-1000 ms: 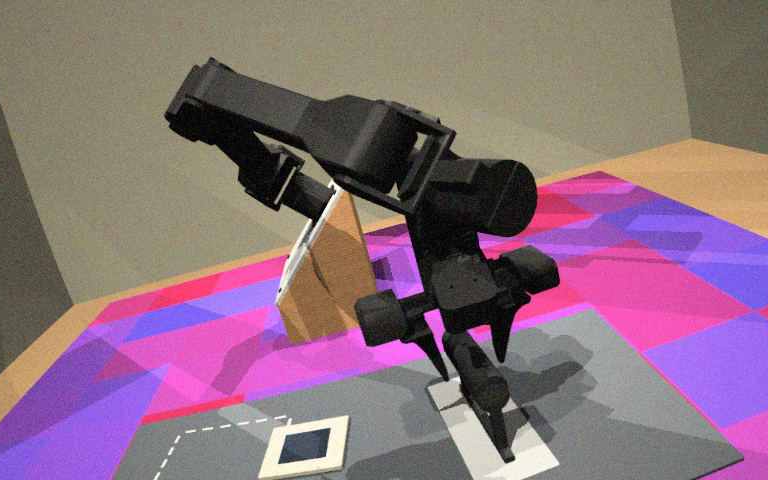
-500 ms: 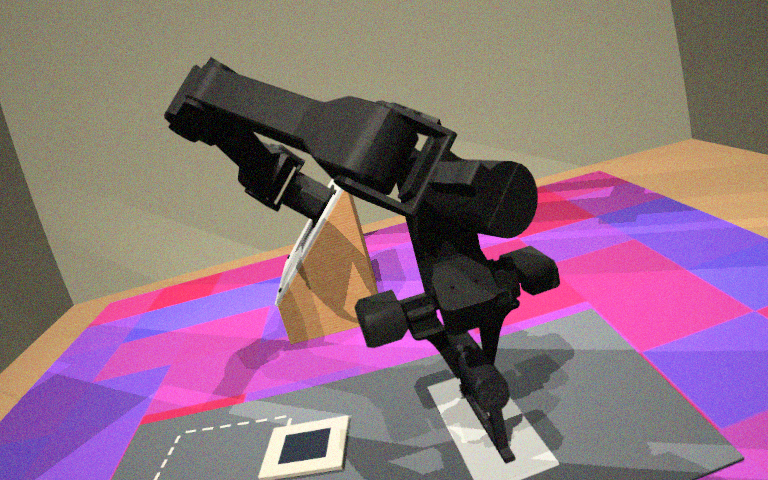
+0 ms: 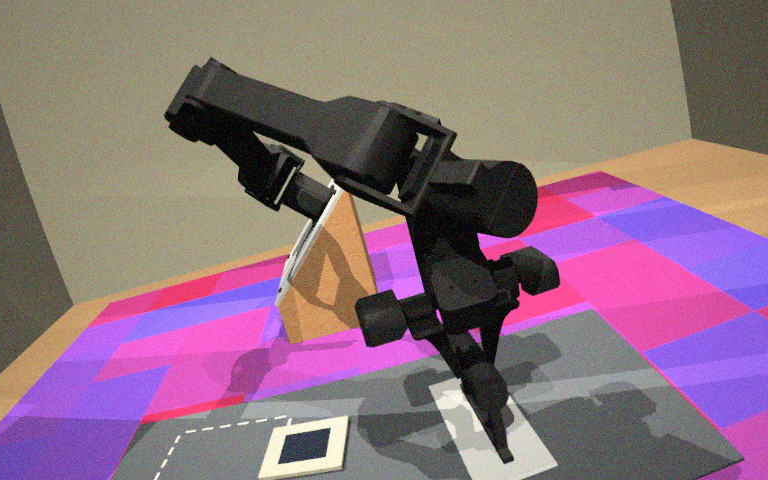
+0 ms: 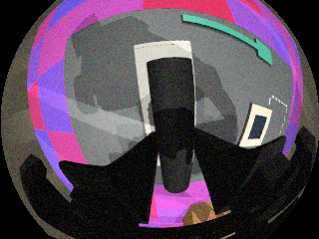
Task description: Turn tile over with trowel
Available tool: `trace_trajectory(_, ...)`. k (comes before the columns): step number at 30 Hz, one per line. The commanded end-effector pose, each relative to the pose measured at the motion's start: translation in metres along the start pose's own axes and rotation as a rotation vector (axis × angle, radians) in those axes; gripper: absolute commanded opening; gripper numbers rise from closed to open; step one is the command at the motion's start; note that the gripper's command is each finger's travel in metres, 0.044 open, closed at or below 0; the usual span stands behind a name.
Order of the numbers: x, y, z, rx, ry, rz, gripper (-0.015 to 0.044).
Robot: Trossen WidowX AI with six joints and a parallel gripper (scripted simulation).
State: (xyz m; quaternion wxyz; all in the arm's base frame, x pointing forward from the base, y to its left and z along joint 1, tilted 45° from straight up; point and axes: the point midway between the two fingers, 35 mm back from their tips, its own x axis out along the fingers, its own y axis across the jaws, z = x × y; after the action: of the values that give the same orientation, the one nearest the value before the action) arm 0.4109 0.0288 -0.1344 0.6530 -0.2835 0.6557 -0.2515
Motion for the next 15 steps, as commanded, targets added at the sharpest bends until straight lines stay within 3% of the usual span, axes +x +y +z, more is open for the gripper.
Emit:
trace_trajectory(1, 0.0004, -0.0003, 0.0005, 0.085, -0.002, -0.002, 0.013)
trace_trajectory(15, 0.0004, -0.0003, 0.0005, 0.496, -0.003, -0.001, 0.013)
